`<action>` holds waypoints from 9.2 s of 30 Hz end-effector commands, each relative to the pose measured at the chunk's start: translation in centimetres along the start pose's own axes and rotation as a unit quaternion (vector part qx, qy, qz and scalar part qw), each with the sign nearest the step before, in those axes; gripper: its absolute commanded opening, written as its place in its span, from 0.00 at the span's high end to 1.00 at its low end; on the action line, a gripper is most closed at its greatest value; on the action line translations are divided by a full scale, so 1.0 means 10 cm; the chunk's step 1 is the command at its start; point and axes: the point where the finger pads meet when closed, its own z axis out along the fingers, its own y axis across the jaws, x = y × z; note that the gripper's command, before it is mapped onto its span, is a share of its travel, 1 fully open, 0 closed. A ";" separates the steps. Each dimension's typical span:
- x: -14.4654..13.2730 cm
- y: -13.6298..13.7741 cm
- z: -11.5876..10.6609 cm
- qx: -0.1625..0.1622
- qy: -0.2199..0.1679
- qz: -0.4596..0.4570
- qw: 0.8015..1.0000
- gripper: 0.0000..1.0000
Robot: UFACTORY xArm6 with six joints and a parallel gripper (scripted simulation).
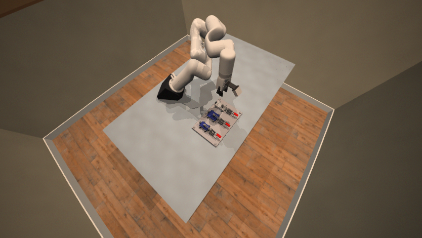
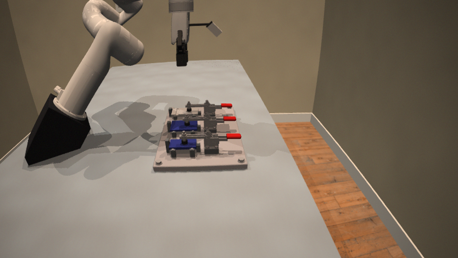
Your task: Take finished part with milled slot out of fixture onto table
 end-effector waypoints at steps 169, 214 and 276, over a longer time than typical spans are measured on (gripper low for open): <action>1.41 0.00 1.65 0.000 0.001 -0.001 1.000 0.53; 1.41 0.00 1.65 0.000 0.001 -0.001 1.000 1.00; 1.31 0.00 1.47 0.000 0.001 -0.001 1.000 1.00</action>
